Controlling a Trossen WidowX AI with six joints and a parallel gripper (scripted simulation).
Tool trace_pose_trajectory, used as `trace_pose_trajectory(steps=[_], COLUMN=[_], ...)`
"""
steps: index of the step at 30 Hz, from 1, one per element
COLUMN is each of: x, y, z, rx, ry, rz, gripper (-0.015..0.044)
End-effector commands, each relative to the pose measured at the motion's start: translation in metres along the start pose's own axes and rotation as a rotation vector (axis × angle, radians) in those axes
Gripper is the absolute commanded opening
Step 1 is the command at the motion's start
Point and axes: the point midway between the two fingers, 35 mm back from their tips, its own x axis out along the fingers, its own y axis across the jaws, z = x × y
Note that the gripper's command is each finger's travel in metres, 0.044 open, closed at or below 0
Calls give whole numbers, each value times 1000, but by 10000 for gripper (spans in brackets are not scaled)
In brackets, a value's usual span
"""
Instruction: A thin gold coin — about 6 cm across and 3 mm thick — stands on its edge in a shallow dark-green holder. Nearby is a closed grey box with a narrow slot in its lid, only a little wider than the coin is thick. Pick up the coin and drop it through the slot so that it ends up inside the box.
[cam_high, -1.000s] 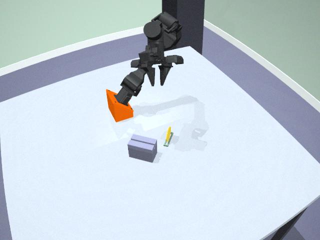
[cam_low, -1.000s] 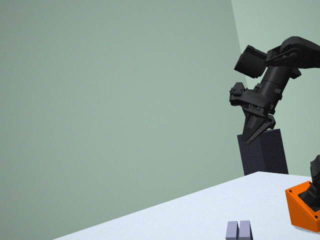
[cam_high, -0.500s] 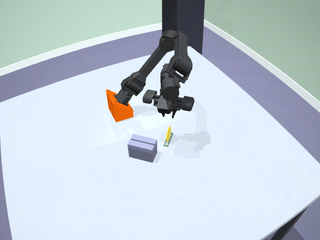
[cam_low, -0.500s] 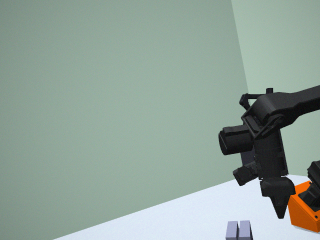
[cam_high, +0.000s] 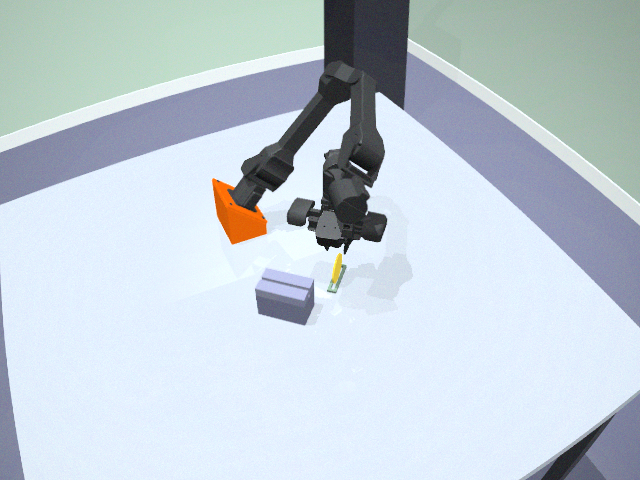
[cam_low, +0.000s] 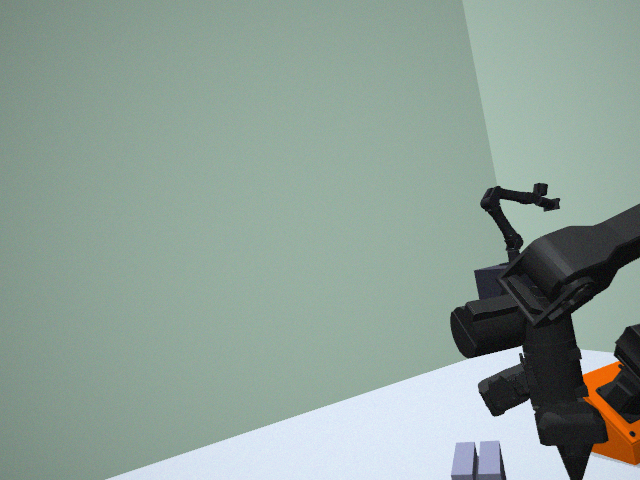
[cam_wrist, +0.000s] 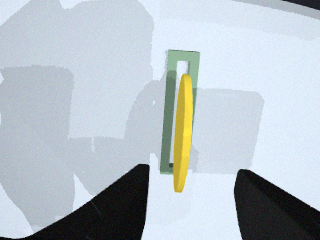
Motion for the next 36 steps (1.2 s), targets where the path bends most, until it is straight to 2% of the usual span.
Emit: trace_pose_trajectory(steps=[1, 36], x=[4, 60], y=[1, 3], z=[-1, -1], rx=[-1, -1], ry=[-1, -1], rz=[8, 8], gripper=[161, 161])
